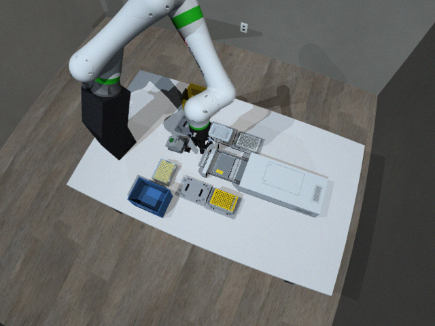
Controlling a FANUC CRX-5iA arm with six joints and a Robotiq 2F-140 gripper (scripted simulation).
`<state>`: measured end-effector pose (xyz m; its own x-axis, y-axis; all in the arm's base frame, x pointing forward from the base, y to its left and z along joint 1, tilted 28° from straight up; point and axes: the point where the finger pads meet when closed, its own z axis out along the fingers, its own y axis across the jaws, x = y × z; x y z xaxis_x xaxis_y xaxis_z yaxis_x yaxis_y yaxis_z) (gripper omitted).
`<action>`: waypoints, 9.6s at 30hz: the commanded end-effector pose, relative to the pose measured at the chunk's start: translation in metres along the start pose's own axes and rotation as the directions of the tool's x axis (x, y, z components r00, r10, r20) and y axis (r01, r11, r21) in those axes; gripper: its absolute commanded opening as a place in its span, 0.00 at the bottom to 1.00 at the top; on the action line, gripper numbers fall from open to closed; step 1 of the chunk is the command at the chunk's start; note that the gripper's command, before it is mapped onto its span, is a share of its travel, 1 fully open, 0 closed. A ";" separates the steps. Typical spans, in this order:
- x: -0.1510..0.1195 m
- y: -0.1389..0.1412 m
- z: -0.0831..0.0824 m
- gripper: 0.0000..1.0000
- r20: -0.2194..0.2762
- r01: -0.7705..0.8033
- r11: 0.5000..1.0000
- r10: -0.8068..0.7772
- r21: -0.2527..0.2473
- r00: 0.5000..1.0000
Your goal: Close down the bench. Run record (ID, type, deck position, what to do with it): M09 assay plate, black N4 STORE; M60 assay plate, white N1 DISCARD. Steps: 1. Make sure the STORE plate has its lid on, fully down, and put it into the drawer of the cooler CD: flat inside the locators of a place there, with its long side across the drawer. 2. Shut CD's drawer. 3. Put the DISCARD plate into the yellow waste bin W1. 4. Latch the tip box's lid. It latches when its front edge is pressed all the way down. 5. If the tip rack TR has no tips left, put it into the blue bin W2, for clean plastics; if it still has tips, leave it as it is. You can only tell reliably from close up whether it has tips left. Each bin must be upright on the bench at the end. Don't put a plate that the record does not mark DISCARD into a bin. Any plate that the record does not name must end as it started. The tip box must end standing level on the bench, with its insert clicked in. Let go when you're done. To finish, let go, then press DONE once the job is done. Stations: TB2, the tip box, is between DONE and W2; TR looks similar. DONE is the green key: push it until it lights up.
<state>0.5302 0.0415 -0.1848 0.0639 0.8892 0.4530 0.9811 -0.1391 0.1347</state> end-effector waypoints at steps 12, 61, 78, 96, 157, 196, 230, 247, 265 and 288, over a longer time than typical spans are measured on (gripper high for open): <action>0.000 -0.030 0.008 0.10 0.000 0.001 1.000 -0.001 -0.003 1.000; 0.000 -0.030 0.060 0.10 0.000 0.001 1.000 -0.001 -0.003 1.000; 0.000 -0.030 0.080 0.10 0.000 0.001 1.000 -0.001 -0.003 1.000; 0.000 -0.030 0.098 0.10 0.000 0.001 1.000 -0.001 -0.003 1.000; 0.000 0.035 0.097 0.10 0.000 0.001 1.000 -0.001 -0.003 1.000; 0.000 0.077 0.097 0.10 0.000 0.001 1.000 -0.001 -0.003 1.000; 0.000 0.116 0.097 0.10 0.000 0.001 1.000 -0.001 -0.003 1.000; 0.000 0.134 0.097 0.10 0.000 0.001 1.000 -0.001 -0.003 1.000; 0.000 0.155 0.097 0.10 0.000 0.001 1.000 -0.001 -0.003 1.000; 0.000 0.159 0.097 0.10 0.000 0.001 1.000 -0.001 -0.003 1.000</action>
<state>0.7055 0.0618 -0.2498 0.0641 0.8890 0.4535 0.9810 -0.1396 0.1349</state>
